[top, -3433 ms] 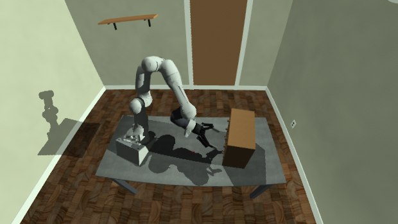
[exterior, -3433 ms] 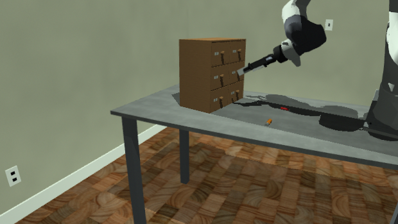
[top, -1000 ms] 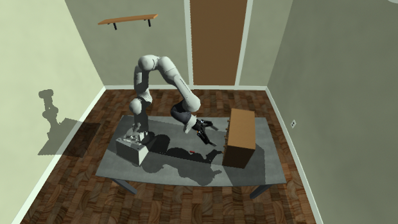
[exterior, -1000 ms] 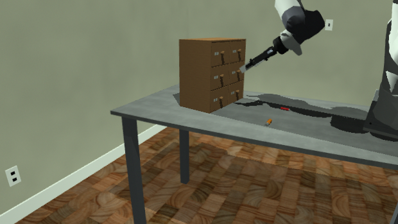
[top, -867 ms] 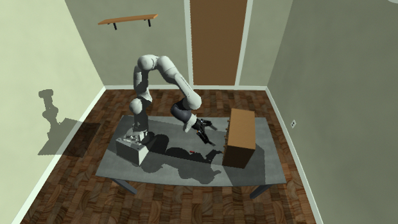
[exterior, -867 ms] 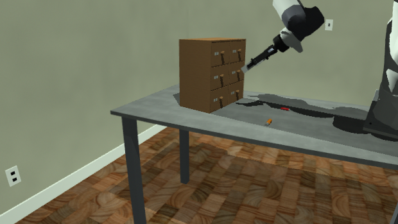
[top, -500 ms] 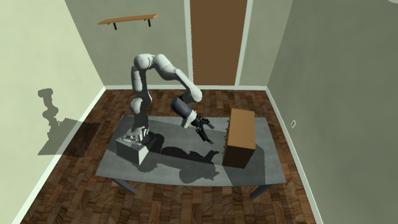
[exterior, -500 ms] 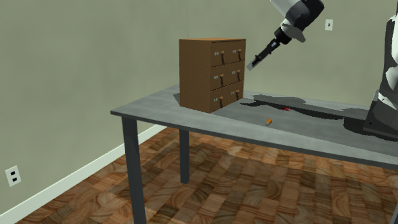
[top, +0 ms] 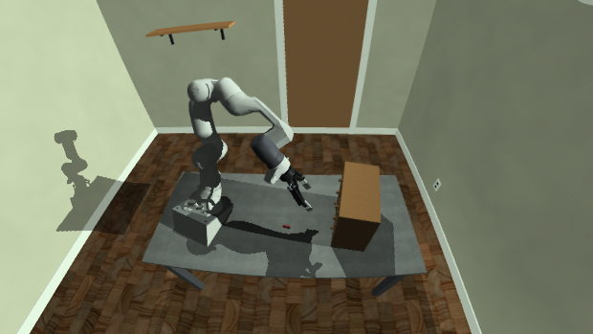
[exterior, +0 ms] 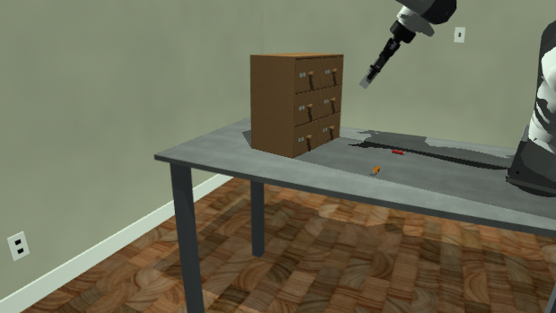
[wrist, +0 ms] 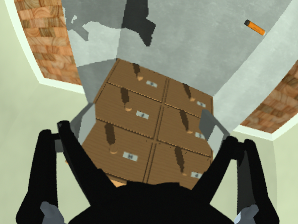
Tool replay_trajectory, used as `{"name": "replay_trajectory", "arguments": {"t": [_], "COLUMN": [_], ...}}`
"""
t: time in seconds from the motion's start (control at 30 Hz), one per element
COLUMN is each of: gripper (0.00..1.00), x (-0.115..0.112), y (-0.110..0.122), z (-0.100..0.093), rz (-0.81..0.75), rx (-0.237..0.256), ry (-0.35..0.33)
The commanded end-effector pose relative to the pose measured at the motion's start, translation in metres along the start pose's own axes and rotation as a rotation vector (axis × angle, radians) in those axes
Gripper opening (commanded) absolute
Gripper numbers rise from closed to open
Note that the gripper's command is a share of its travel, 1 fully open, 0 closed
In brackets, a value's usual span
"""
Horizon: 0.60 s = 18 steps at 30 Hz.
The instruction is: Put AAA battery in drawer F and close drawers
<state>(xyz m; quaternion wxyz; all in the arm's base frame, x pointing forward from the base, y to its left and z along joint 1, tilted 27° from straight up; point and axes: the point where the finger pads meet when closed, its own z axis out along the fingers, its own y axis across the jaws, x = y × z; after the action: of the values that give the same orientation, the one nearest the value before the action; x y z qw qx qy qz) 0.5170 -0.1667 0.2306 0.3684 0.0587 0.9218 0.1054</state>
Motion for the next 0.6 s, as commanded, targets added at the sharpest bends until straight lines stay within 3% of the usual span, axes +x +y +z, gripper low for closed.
{"name": "replay_trajectory", "arguments": {"t": [0.0,0.1,0.57], "gripper": [1.00,1.00,1.00], "x": [0.004,0.004,0.008], "y": [0.010,0.010,0.010], "z": [-0.011,-0.014,-0.033], "rz": [0.150,0.141,0.169], "rx": [-0.050,-0.052,-0.099], "ry": [0.230,0.241,0.497]}}
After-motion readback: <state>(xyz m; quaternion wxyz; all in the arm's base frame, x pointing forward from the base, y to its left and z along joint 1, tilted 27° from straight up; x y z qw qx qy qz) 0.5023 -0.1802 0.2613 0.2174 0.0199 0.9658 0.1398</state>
